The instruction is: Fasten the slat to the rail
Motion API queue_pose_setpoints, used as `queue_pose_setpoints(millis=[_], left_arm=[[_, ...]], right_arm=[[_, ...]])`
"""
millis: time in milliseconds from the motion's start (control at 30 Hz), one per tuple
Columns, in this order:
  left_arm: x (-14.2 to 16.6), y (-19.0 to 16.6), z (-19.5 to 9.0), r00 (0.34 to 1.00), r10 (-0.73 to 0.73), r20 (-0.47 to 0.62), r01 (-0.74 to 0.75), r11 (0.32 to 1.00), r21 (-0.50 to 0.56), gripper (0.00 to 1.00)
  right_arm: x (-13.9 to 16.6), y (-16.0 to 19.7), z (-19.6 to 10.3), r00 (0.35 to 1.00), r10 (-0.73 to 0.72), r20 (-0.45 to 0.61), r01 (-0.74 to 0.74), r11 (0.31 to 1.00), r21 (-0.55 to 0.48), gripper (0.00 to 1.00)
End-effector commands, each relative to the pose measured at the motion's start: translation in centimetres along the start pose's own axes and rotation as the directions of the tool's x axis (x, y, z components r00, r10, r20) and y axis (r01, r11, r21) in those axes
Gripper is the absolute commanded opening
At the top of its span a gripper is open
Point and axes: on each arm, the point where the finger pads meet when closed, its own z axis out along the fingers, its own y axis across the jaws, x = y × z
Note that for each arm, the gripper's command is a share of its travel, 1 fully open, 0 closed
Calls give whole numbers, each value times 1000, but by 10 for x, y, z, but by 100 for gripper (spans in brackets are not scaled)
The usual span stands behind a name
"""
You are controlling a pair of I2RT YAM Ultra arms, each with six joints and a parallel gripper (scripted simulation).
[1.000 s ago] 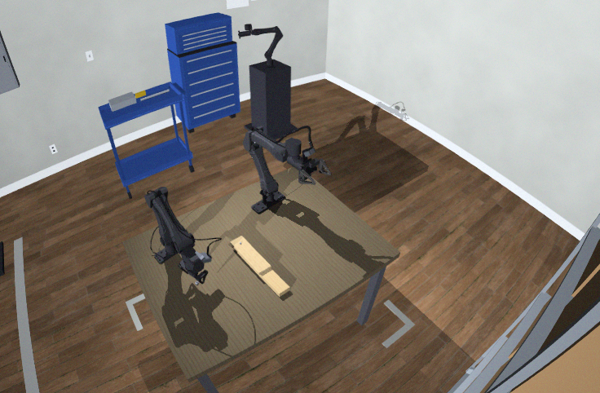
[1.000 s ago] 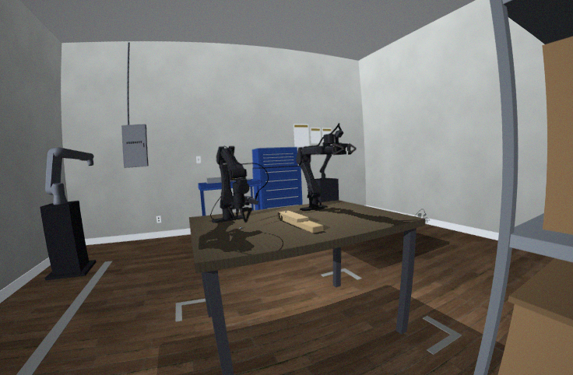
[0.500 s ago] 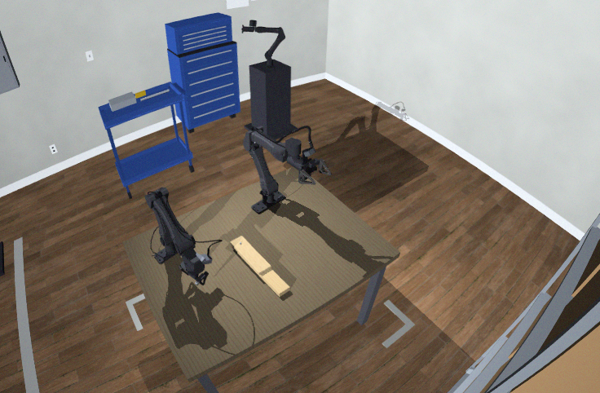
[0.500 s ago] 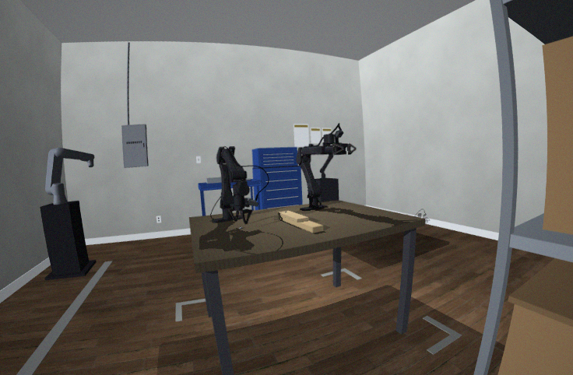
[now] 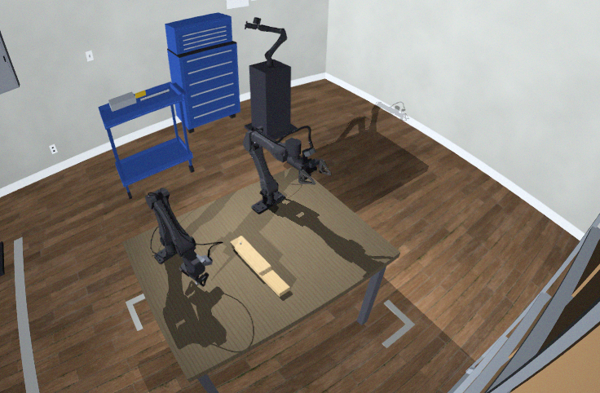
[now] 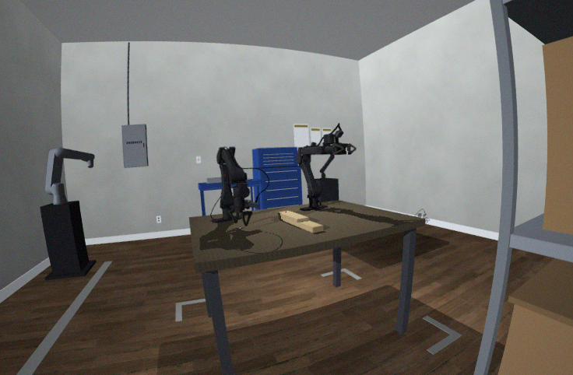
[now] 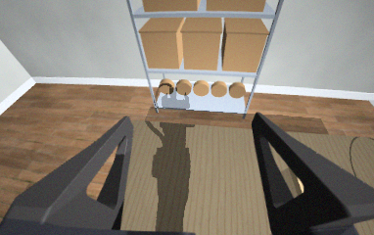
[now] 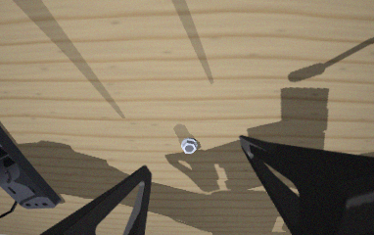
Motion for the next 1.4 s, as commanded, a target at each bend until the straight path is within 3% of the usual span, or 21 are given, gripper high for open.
queue_pose_setpoints(millis=[0, 1000, 1033, 1100, 1267, 1367], left_arm=[[-9, 0, -5, 1000, 3, 26, -3, 1000, 5, 100], [-9, 0, -5, 1000, 3, 26, -3, 1000, 5, 100], [-9, 0, -5, 1000, 3, 26, -3, 1000, 5, 100], [-9, 0, -5, 1000, 3, 26, -3, 1000, 5, 100], [-9, 0, -5, 1000, 3, 26, -3, 1000, 5, 100], [-9, 0, -5, 1000, 3, 26, -3, 1000, 5, 100]], right_arm=[[2, 0, 5, 1000, 4, 2, -4, 1000, 6, 100], [2, 0, 24, 1000, 4, 3, -4, 1000, 5, 100], [1, 0, 22, 1000, 3, 2, -3, 1000, 6, 89], [1, 0, 22, 1000, 3, 2, -3, 1000, 6, 89], [0, -2, 17, 1000, 0, -2, 0, 1000, 9, 32], [0, -2, 17, 1000, 0, -2, 0, 1000, 9, 28]])
